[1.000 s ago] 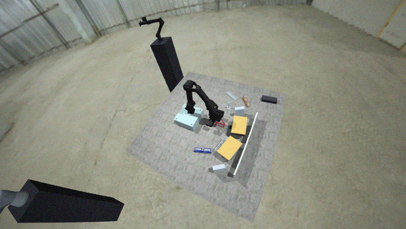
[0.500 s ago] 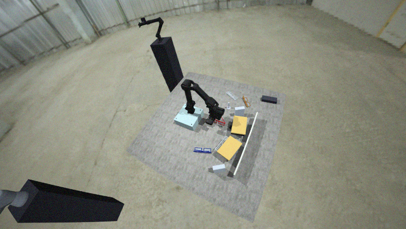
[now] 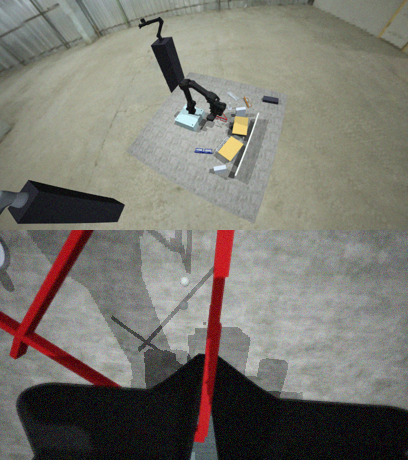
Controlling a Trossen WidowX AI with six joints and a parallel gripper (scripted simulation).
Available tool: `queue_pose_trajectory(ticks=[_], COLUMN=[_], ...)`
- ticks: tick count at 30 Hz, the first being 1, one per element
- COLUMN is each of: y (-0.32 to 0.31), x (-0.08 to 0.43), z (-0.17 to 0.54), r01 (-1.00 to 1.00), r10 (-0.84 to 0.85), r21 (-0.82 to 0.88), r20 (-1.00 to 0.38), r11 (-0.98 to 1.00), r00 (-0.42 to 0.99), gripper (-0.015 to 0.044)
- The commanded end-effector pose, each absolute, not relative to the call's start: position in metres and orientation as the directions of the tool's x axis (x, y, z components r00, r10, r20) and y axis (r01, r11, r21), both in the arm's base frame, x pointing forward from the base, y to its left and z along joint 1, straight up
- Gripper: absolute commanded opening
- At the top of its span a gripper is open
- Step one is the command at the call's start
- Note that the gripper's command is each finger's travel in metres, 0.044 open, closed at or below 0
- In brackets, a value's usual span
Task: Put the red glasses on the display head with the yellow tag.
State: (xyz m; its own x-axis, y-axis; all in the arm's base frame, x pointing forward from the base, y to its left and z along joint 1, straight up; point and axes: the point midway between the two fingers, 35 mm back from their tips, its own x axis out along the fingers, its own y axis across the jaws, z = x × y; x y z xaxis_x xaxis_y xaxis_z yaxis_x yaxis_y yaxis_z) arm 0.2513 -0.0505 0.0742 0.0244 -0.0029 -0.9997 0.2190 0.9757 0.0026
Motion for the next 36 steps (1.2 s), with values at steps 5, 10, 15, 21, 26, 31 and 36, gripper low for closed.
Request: queue_pose_trajectory(ticks=[5,10,15,21,26,31,36], y=[-0.032,-0.01,0.014,0.044,0.071,0.099,0.127], x=[0.262,0.273,0.281,0.289,0.293,0.294,0.292], z=[0.079,0.08,0.08,0.081,0.081,0.081,0.08], r01=[0.224,0.224,0.224,0.224,0.224,0.224,0.224], r10=[-0.003,-0.001,0.002,0.004,0.007,0.009,0.012], r21=[0.003,0.005,0.007,0.01,0.012,0.015,0.017], r20=[-1.0,-1.0,-1.0,-1.0,-1.0,-1.0,-1.0], r11=[0.975,0.975,0.974,0.974,0.974,0.974,0.974], r00=[0.024,0.024,0.025,0.026,0.026,0.026,0.026], gripper=[0.0,0.0,0.0,0.0,0.0,0.0,0.0])
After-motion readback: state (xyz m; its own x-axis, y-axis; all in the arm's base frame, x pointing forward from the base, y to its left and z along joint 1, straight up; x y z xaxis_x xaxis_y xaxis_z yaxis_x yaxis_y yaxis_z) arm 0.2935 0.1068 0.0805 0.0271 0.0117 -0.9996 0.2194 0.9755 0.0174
